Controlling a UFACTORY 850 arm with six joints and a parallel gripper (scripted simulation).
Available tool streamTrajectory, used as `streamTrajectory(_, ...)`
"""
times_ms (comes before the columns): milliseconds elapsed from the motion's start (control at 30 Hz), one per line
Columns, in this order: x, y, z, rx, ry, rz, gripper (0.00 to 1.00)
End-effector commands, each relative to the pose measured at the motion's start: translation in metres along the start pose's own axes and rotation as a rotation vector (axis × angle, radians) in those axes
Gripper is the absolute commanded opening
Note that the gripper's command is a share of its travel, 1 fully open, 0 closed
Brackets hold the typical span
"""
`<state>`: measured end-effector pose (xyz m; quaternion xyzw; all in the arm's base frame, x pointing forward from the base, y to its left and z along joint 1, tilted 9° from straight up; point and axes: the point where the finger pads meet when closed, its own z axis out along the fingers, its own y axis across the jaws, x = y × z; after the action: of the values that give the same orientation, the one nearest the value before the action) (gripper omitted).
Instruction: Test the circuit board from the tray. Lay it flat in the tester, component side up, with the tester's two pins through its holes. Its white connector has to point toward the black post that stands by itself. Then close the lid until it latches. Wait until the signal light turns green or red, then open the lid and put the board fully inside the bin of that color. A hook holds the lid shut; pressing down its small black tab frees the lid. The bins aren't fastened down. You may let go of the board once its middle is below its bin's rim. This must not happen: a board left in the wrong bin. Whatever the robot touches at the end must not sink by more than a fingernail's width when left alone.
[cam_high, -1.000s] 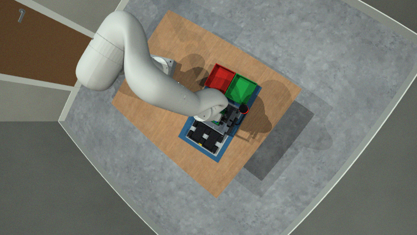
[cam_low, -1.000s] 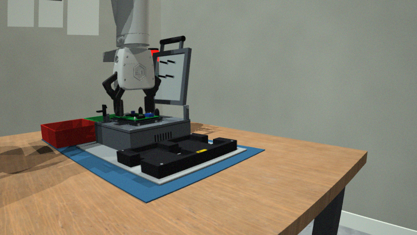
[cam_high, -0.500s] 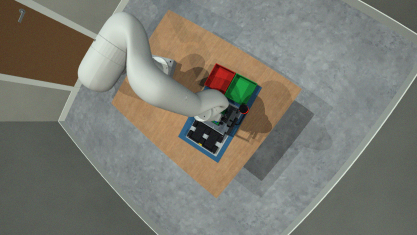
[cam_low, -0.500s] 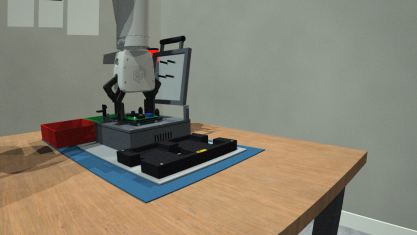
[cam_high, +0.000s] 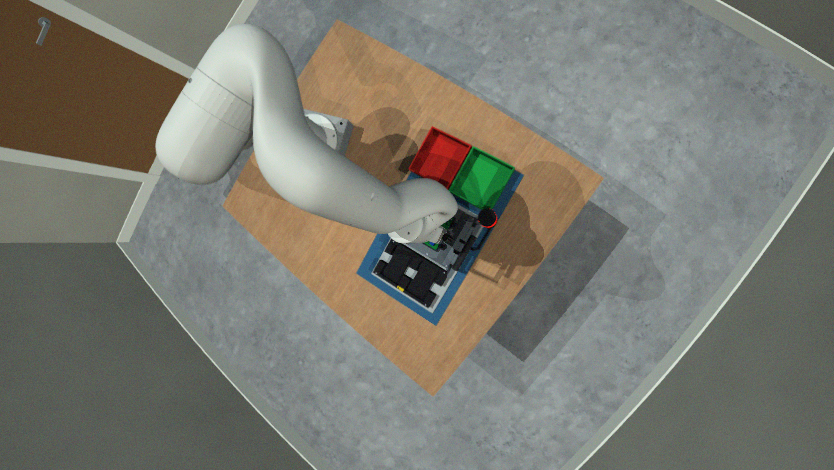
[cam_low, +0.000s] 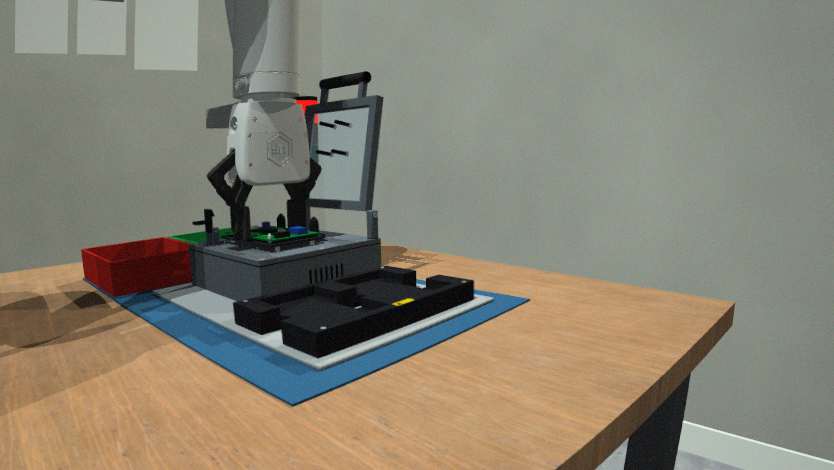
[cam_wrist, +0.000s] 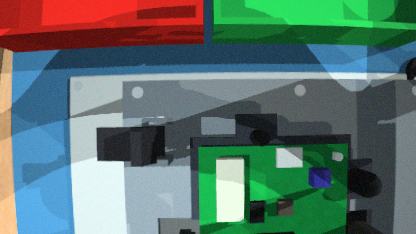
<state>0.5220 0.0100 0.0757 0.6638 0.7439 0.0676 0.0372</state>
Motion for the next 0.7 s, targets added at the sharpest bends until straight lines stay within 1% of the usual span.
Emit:
streamTrajectory(0, -0.0001, 0.0009, -0.0006, -0.002, 0.000, 0.000, 0.89)
streamTrajectory(167, -0.0001, 0.0009, -0.0006, -0.002, 0.000, 0.000, 0.89)
streamTrajectory(200, -0.0001, 0.0009, -0.0006, -0.002, 0.000, 0.000, 0.85)
streamTrajectory(633, -0.0001, 0.0009, -0.0006, -0.002, 0.000, 0.000, 0.85)
streamTrajectory(667, -0.0001, 0.0009, -0.0006, -0.002, 0.000, 0.000, 0.82)
